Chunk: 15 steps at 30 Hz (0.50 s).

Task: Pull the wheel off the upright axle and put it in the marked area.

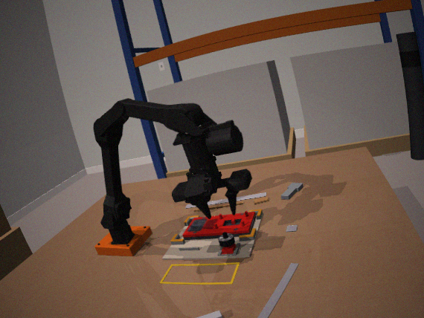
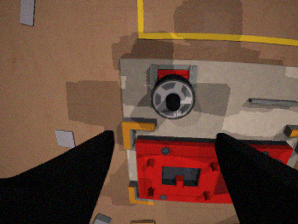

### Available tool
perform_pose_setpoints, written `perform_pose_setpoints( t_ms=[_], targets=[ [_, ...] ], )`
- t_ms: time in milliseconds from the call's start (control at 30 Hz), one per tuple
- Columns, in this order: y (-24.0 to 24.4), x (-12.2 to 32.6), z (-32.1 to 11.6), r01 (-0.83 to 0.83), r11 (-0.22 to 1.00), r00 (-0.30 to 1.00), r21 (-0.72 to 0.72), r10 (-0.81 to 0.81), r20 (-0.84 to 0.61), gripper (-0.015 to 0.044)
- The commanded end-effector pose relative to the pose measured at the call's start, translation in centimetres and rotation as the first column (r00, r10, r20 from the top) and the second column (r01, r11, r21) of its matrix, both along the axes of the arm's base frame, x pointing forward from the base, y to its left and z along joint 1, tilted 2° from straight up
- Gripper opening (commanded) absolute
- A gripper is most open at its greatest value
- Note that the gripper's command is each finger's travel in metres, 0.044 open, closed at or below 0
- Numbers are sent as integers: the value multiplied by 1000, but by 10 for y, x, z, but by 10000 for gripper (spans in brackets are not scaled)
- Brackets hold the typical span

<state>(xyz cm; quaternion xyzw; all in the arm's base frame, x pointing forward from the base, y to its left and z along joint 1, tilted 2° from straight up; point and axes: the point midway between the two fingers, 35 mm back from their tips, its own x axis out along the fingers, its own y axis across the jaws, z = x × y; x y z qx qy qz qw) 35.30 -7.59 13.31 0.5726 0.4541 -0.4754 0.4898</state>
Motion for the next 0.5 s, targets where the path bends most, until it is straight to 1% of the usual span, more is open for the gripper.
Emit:
perform_pose_setpoints(
  t_ms=[0,300,467],
  targets=[
    [4,-8,0,-13,999,997,-39,10,-75,300],
    [3,-2,-1,-13,999,997,-39,10,-74,300],
    [3,2,-23,-13,999,997,-39,10,-74,300]
  ],
)
